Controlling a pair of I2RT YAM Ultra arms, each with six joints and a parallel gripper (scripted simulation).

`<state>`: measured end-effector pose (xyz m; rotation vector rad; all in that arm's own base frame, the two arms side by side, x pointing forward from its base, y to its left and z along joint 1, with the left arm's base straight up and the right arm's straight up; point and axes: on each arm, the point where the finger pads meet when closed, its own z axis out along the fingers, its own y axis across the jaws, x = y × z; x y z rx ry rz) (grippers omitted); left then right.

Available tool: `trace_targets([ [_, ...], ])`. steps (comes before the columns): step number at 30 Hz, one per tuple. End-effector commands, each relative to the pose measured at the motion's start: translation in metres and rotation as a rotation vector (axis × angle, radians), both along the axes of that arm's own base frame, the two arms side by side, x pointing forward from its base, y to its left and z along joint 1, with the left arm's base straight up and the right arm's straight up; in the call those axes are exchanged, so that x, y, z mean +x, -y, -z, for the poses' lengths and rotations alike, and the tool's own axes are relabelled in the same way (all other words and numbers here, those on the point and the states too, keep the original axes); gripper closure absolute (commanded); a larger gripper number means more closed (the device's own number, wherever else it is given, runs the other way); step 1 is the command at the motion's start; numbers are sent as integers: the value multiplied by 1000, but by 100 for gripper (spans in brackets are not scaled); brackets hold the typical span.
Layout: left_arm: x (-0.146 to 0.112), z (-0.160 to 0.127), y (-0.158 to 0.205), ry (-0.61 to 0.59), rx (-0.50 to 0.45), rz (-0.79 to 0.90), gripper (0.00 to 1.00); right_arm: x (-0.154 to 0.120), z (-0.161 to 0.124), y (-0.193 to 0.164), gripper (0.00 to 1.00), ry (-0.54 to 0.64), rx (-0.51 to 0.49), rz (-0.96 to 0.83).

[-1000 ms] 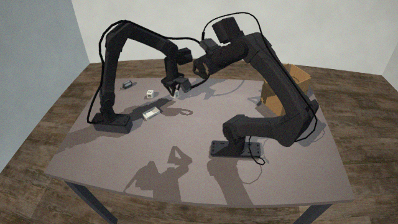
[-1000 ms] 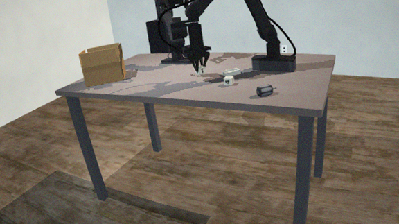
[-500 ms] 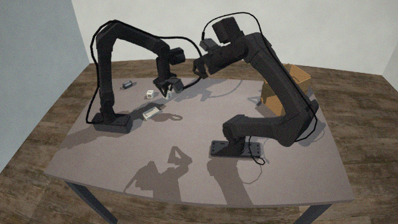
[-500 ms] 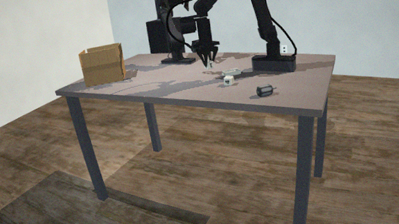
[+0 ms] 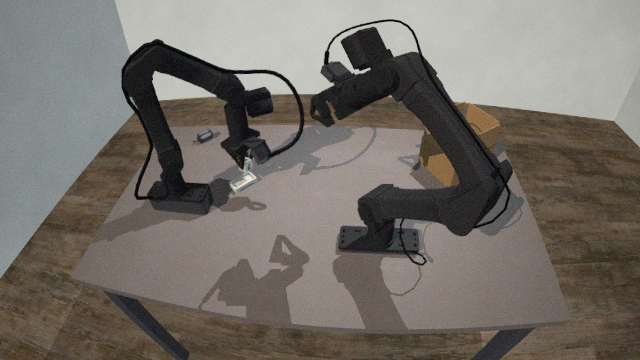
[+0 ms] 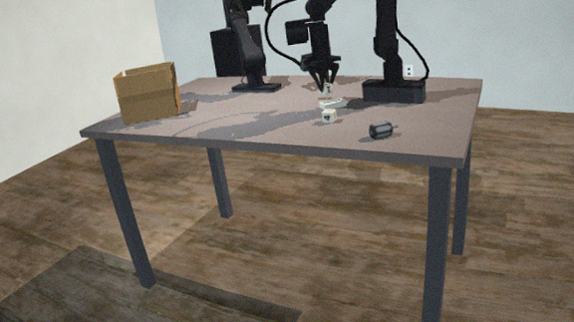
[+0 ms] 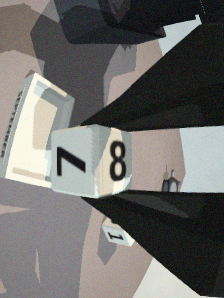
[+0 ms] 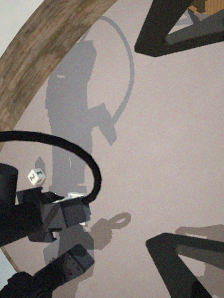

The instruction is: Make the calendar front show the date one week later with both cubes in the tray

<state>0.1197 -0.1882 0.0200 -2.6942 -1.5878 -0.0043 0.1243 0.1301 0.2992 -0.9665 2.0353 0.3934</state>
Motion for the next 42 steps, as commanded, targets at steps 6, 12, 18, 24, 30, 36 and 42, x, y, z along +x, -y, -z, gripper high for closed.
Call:
trace_targets([
  [6,2,-8,7,40,-47,-60,73,-2,-2,3,0,-1,-1,2],
  [12,4,-9,9,36,-45,-317,73,-2,-2,3,0,-1,-1,2],
  [18,2,-9,10,22,-42,-577,73,-2,-2,3,0,-1,-1,2],
  [24,1,-7,6,13,-16,-742,73,-2,-2,3,0,-1,-1,2],
  [30,1,-7,6,5,-8,-1018,73,-2,-2,3,0,-1,-1,2],
  [36,1,-7,7,2,-2,-1243,73,-2,-2,3,0,-1,-1,2],
  [42,2,-7,6,0,2,-1334,73,-2,-2,3,0,-1,-1,2],
])
